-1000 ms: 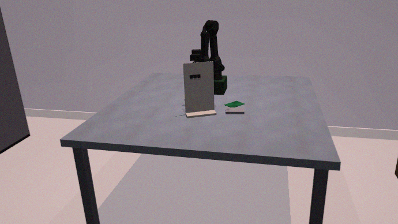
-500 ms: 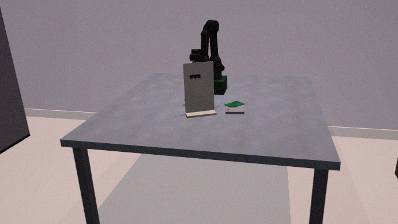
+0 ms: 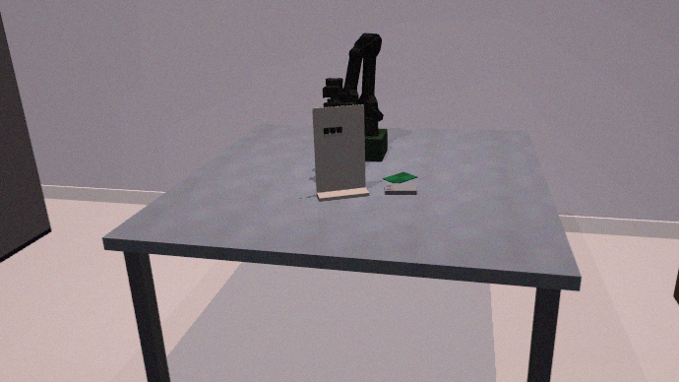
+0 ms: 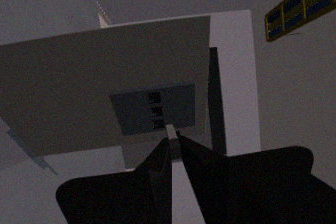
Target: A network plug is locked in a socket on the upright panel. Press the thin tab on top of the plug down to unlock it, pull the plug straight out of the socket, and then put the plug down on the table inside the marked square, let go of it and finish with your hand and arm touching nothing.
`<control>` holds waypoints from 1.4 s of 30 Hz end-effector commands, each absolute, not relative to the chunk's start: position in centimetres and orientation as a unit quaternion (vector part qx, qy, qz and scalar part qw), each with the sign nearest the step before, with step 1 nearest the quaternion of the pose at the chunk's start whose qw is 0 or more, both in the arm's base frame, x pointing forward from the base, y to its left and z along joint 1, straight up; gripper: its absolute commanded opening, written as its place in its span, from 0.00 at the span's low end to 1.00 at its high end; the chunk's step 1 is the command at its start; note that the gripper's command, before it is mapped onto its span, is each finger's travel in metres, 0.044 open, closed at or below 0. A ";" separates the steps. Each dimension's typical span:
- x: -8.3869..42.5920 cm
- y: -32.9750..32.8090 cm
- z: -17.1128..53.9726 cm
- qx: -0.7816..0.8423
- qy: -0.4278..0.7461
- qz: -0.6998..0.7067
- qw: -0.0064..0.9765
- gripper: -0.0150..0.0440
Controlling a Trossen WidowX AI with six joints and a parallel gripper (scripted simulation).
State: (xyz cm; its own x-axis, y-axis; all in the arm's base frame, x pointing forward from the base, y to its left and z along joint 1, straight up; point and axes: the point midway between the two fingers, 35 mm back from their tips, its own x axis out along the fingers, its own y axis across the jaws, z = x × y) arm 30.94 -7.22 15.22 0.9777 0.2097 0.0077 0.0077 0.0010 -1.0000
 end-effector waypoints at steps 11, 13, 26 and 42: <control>30.1 -7.3 17.5 -0.706 -0.081 0.071 0.700 0.25; 30.0 -7.3 17.8 -0.706 -0.081 0.071 0.700 0.25; 29.1 -7.2 19.2 -0.705 -0.079 0.072 0.701 0.25; 30.7 -7.9 11.8 -0.631 0.116 0.121 0.757 0.25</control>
State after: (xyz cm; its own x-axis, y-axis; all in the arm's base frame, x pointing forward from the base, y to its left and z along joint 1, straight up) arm 30.56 -7.83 13.47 0.9658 0.0695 -0.2497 -0.2575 0.1494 -0.9546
